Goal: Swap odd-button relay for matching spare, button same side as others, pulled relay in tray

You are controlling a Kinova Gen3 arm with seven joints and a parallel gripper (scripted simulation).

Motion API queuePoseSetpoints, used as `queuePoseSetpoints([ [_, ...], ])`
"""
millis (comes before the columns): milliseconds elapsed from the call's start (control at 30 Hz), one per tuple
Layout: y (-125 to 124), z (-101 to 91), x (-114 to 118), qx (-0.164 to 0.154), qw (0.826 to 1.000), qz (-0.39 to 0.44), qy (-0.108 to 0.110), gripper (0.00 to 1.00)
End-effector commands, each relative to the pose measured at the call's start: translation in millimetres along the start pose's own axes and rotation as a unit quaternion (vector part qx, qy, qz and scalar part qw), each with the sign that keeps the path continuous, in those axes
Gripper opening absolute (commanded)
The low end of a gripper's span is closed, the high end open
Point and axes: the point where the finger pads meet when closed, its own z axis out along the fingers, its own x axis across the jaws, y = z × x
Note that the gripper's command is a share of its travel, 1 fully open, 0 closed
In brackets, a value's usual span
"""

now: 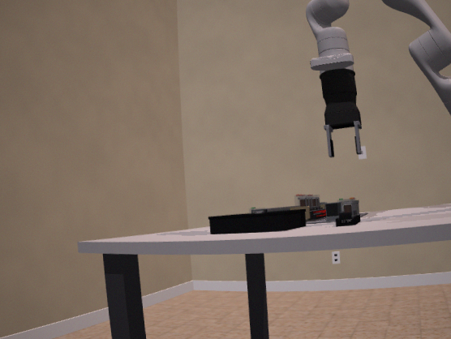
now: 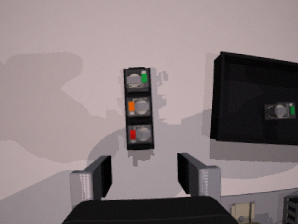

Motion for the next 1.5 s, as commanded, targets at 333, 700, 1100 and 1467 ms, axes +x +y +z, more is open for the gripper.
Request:
queuePoseSetpoints([
  [333, -35.9, 23.0, -2.3, -0.008, 1.000, -0.008, -0.004, 1.00],
  [700, -35.6, 23.4, -2.6, -0.006, 1.000, -0.006, -0.003, 1.00],
  [1100, -33.3, 23.3, -3.2, -0.007, 1.000, -0.007, -0.003, 1.00],
  [1467, -29.6, 21.5, -3.6, -0.008, 1.000, -0.008, -0.004, 1.00],
])
